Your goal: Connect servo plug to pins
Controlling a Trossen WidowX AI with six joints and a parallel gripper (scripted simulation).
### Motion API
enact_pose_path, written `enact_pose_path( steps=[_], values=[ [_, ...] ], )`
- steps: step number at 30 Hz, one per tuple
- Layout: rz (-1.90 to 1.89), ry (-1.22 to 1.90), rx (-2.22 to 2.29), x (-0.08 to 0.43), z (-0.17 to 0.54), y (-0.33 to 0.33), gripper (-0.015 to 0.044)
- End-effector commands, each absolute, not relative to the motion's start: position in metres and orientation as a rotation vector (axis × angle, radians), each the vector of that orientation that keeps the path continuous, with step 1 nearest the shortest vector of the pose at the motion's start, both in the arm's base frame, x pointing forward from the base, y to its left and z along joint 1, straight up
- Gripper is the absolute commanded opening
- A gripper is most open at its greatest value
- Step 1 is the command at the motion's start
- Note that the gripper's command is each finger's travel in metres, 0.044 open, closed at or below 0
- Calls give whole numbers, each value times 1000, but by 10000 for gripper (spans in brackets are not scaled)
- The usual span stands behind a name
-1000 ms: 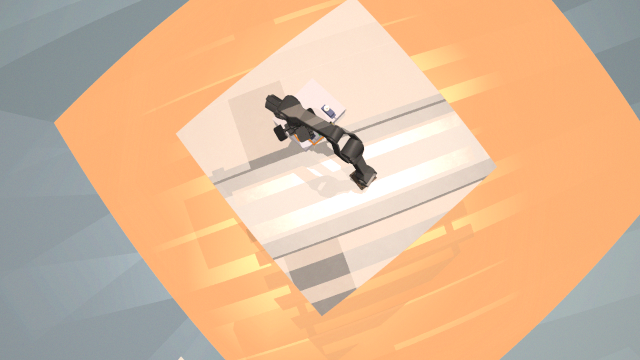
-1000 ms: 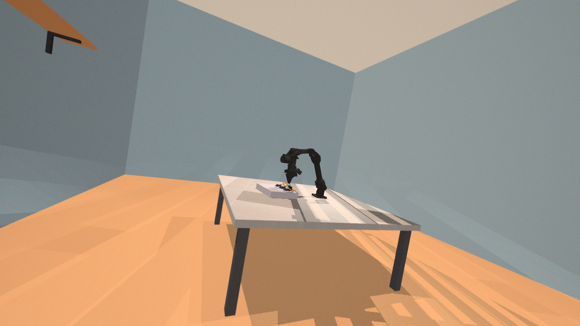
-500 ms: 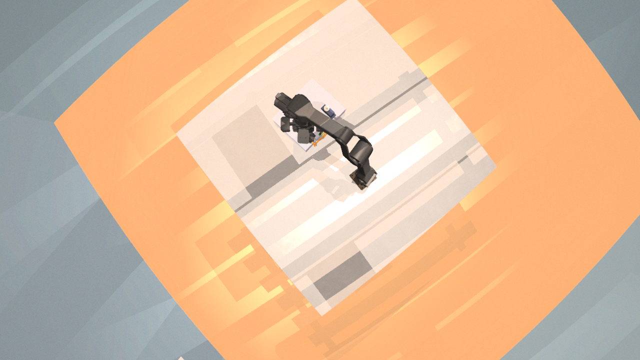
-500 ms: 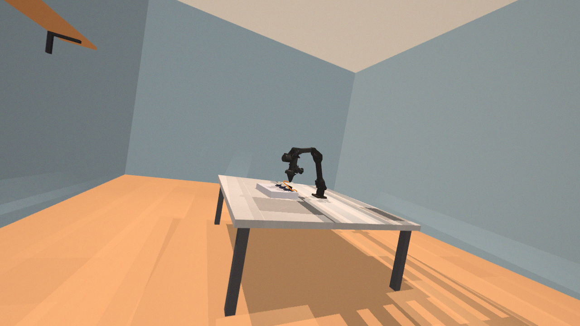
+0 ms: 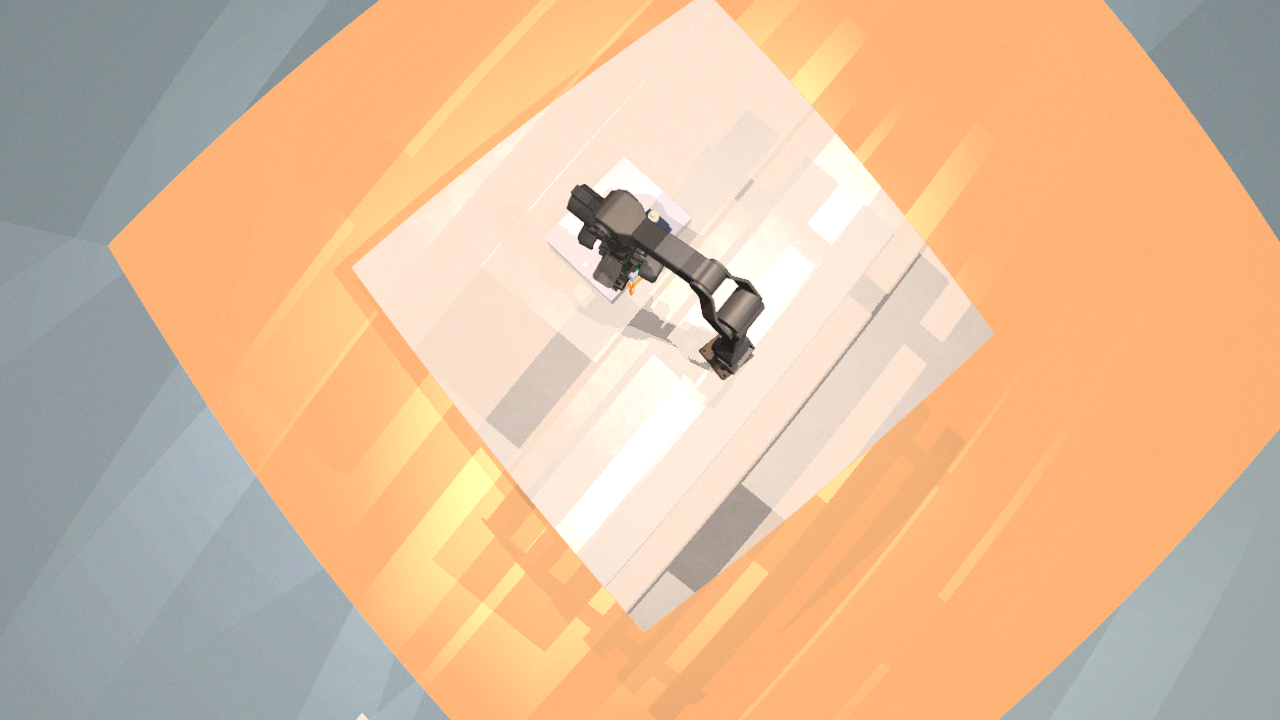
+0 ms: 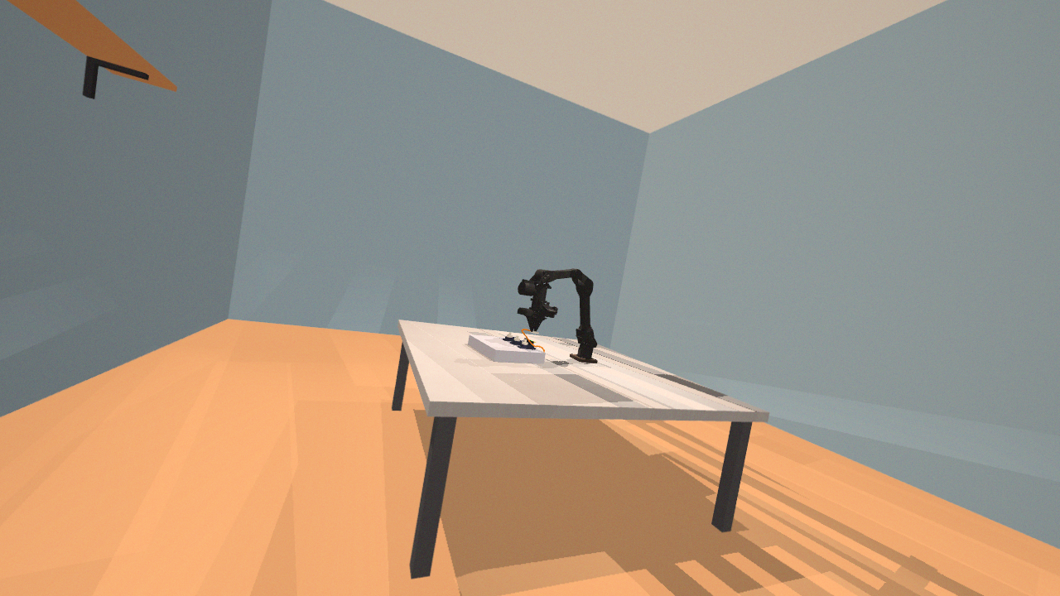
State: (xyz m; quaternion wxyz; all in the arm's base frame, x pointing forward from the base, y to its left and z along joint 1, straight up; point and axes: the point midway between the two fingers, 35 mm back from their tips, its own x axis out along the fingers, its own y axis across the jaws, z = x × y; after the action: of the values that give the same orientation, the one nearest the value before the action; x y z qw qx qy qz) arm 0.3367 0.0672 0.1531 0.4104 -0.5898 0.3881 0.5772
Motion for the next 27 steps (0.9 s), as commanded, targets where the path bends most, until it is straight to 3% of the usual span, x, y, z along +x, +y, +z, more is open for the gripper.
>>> enact_pose_path(
  steps=[1, 27],
  values=[
    [1348, 1061, -1381, 329, 154, 60, 0],
    [694, 1423, -700, 280, 147, 27, 0]
  ],
)
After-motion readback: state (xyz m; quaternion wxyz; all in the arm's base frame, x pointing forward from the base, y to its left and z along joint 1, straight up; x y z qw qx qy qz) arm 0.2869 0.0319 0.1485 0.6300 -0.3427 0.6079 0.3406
